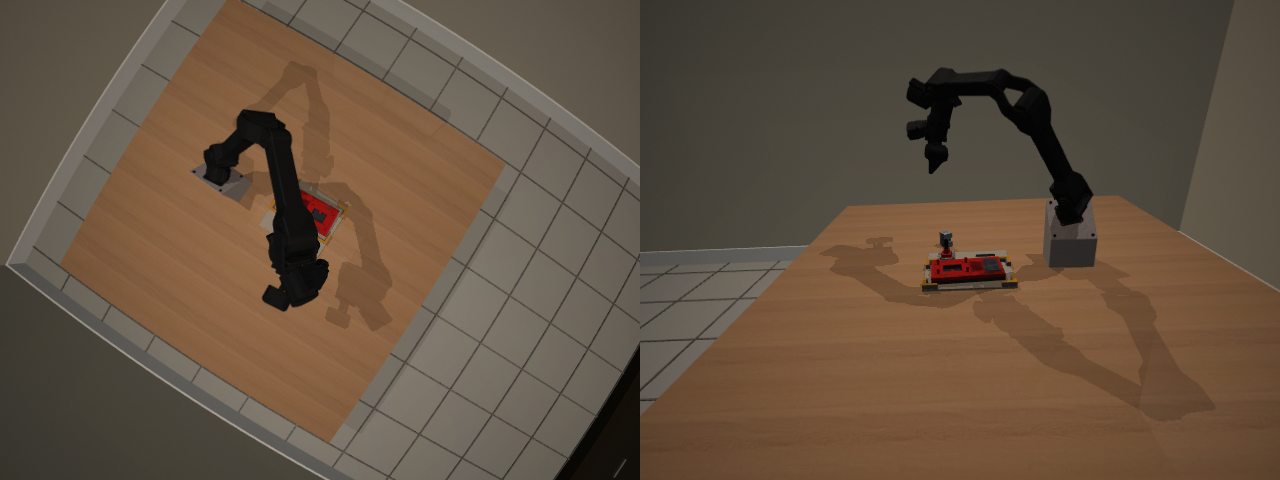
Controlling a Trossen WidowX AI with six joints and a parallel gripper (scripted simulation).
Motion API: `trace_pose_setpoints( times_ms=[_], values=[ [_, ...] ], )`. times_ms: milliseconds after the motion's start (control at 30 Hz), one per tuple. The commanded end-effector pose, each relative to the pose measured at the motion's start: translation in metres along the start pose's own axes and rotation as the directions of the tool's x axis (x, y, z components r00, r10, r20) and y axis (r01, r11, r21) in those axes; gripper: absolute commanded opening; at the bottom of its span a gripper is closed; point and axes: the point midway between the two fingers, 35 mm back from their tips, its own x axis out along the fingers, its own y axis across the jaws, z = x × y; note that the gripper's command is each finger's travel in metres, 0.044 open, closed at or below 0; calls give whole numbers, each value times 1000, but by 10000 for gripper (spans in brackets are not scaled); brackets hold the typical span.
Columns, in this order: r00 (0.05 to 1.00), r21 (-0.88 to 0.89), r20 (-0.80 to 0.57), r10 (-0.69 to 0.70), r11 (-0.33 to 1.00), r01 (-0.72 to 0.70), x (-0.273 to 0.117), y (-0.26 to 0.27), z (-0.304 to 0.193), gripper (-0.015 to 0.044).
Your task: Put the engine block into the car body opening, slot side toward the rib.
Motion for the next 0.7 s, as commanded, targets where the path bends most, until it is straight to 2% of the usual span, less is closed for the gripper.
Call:
trace_pose_setpoints(
  times_ms=[0,467,667],
  values=[
    [995,-95,-56,82,992,-87,31,4,-12,440],
    [920,-379,-213,328,841,-387,120,30,-56,440],
    [909,-401,-227,351,816,-415,127,35,-61,440]
  ],
)
